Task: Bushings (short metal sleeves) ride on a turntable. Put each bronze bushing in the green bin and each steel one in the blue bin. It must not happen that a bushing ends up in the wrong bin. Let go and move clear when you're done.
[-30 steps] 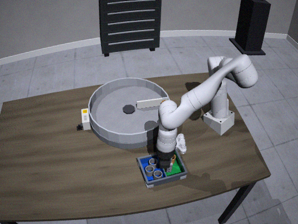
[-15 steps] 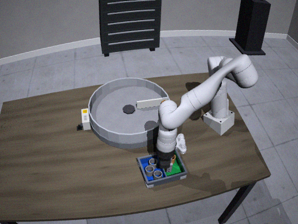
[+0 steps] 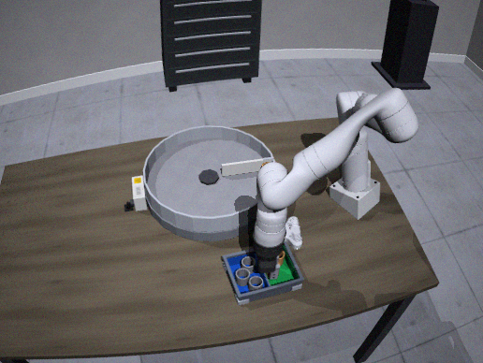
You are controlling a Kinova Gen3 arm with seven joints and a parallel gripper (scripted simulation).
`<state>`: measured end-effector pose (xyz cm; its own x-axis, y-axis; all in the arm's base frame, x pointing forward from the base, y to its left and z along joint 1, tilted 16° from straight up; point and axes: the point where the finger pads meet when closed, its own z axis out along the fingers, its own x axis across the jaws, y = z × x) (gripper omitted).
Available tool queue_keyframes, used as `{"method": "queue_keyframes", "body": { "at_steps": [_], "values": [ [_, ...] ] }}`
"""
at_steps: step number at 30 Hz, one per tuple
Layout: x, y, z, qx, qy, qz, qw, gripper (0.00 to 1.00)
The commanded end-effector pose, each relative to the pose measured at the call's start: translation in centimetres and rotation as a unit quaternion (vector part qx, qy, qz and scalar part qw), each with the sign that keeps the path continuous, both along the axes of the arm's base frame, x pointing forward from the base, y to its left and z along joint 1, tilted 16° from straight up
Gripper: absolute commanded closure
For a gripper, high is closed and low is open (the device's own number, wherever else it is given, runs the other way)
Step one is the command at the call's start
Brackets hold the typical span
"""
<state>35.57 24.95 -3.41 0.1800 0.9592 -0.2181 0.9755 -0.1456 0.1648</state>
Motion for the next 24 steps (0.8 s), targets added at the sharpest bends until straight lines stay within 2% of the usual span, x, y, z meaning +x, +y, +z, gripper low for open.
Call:
{"method": "queue_keyframes", "body": {
  "at_steps": [1, 24],
  "values": [
    [0.03, 0.06, 0.07, 0.001, -0.001, 0.0, 1.0, 0.53],
    [-0.09, -0.07, 0.58, 0.001, 0.0, 0.0, 1.0, 0.53]
  ]
}}
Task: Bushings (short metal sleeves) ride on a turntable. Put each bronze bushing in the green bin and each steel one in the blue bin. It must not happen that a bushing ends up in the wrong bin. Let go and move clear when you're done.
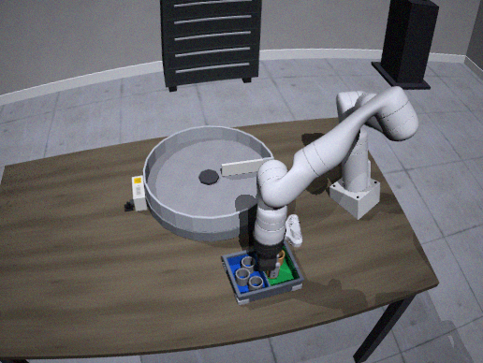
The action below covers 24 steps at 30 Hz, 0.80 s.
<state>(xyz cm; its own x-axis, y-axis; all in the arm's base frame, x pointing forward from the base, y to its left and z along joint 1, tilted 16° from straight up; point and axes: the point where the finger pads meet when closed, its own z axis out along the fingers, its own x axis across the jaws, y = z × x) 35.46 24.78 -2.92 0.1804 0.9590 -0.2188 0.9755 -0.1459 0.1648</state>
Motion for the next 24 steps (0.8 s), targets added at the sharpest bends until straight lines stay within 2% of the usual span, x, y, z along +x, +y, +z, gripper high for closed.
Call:
{"method": "queue_keyframes", "body": {
  "at_steps": [1, 24],
  "values": [
    [0.02, 0.09, 0.08, 0.001, -0.001, 0.0, 1.0, 0.53],
    [-0.06, 0.24, 0.66, 0.001, -0.001, 0.0, 1.0, 0.53]
  ]
}}
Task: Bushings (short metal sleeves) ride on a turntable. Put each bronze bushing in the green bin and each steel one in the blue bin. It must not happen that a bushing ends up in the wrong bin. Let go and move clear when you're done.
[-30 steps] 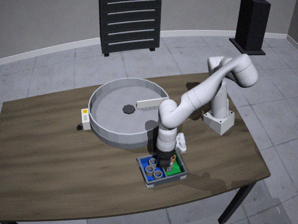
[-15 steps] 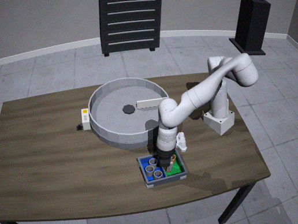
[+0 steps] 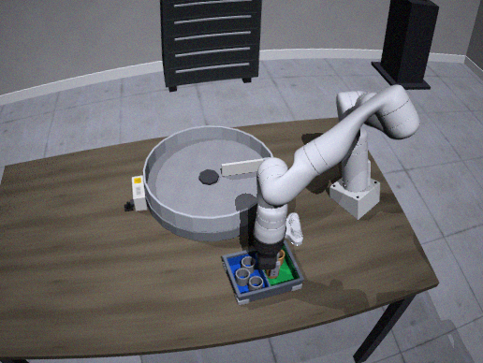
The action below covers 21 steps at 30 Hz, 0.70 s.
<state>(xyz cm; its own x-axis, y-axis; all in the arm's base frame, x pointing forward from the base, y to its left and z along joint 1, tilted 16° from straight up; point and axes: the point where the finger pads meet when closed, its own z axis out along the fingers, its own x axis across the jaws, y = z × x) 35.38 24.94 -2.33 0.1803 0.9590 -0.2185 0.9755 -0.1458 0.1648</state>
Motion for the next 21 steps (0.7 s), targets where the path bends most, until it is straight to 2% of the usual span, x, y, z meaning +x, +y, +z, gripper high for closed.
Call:
{"method": "queue_keyframes", "body": {
  "at_steps": [1, 21],
  "values": [
    [0.02, 0.08, 0.12, 0.001, -0.001, 0.0, 1.0, 0.53],
    [-0.05, 0.22, 0.7, 0.001, -0.001, 0.0, 1.0, 0.53]
  ]
}}
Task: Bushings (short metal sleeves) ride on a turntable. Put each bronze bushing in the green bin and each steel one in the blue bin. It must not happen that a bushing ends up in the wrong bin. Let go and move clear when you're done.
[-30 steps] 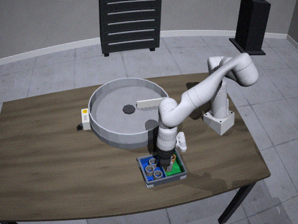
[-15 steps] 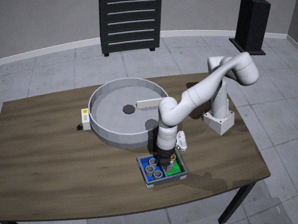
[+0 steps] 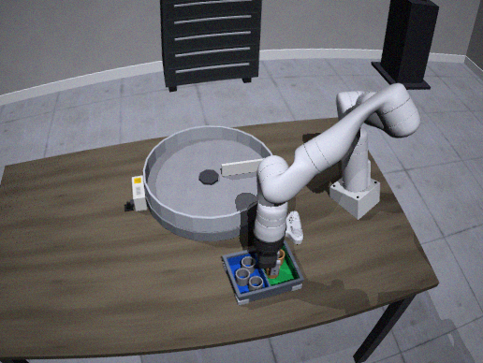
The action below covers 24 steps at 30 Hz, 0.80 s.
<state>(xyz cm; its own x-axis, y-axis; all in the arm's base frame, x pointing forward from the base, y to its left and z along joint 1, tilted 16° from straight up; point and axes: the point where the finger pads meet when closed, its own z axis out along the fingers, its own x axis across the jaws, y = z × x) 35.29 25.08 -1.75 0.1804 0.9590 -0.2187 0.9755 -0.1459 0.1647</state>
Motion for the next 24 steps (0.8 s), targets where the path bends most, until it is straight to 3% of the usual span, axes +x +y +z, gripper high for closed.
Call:
{"method": "queue_keyframes", "body": {
  "at_steps": [1, 24],
  "values": [
    [0.02, 0.09, 0.17, 0.001, -0.001, 0.0, 1.0, 0.53],
    [-0.07, 0.27, 0.87, 0.001, -0.001, 0.0, 1.0, 0.53]
  ]
}}
